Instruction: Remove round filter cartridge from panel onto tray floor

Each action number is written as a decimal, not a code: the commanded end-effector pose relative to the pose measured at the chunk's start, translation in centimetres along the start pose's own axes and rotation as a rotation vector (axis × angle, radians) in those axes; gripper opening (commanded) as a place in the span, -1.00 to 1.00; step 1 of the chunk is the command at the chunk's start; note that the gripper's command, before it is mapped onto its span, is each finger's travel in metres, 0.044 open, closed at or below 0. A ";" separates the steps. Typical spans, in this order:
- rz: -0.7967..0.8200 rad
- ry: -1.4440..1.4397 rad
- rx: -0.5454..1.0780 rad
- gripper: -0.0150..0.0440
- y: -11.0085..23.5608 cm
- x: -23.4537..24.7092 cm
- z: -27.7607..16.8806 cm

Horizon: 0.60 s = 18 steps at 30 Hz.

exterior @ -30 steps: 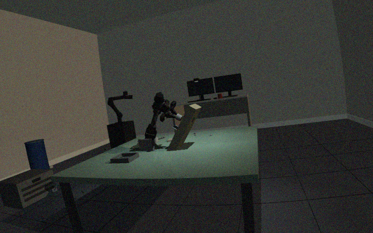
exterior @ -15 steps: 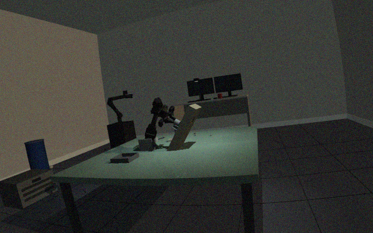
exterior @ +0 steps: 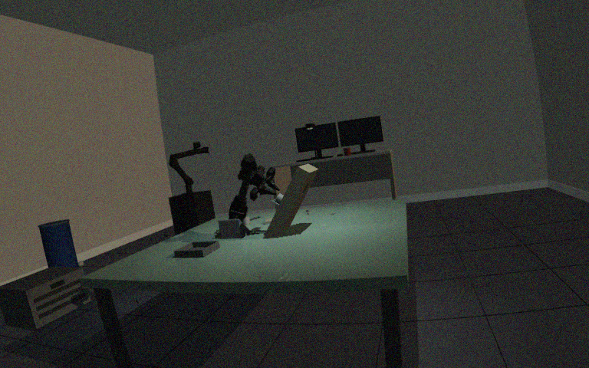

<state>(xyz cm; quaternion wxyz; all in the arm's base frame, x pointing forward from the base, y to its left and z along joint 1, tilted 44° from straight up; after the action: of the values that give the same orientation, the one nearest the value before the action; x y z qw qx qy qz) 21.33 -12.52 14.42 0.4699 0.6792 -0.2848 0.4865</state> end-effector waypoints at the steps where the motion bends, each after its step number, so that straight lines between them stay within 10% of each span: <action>1: 0.009 0.010 0.000 -0.10 0.2 1.1 0.9; 14: 0.009 0.011 0.000 -0.10 0.9 5.6 4.9; 18: 0.005 0.013 -0.001 0.26 2.1 6.9 6.2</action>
<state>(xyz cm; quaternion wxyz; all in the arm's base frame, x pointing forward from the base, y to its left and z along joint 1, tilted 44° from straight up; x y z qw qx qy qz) 24.45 -17.15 19.68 0.4662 0.6820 -0.2849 0.4863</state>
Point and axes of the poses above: the point midway between the two fingers, 35 mm back from their tips, its own y axis back along the fingers, its own x axis across the jaws, z = x × y, the point moved 2 cm from there along y, back along the fingers, and after that the axes turned 5 degrees about -y, right-handed, at the moved point
